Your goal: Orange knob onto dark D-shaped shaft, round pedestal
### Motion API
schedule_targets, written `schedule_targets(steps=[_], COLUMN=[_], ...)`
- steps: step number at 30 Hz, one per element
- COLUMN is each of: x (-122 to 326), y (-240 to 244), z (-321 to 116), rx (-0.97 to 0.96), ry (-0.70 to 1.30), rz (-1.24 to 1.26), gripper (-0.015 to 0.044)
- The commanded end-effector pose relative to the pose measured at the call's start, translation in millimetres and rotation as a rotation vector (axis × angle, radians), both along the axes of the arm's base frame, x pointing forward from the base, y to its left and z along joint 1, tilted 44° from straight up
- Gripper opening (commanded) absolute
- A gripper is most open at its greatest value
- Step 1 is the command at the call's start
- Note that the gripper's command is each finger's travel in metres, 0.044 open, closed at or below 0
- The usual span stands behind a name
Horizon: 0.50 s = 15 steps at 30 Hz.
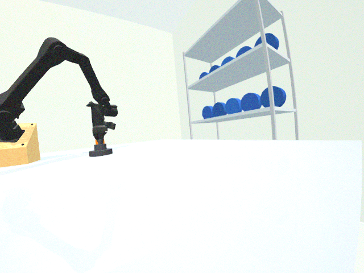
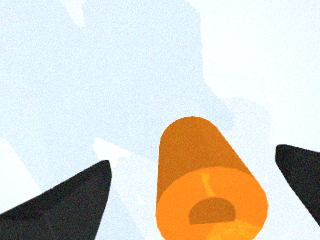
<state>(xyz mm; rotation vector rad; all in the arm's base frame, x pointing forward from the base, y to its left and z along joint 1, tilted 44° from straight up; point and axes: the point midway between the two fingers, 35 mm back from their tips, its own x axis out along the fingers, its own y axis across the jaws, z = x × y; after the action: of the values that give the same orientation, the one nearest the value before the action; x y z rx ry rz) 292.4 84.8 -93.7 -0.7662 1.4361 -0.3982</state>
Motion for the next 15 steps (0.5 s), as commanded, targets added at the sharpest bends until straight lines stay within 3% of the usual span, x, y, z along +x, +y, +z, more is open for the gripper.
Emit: schedule_targets(steps=[1,6,15], x=[-0.3,0.0,0.0], y=[-6.4,-10.2,-10.2], z=[-5.1,-8.8,-8.8], rx=[-0.007,-0.008,-0.008], ry=[0.004,0.003,0.003], rz=[0.002,0.002,0.002], gripper=[0.044,0.044,0.0204])
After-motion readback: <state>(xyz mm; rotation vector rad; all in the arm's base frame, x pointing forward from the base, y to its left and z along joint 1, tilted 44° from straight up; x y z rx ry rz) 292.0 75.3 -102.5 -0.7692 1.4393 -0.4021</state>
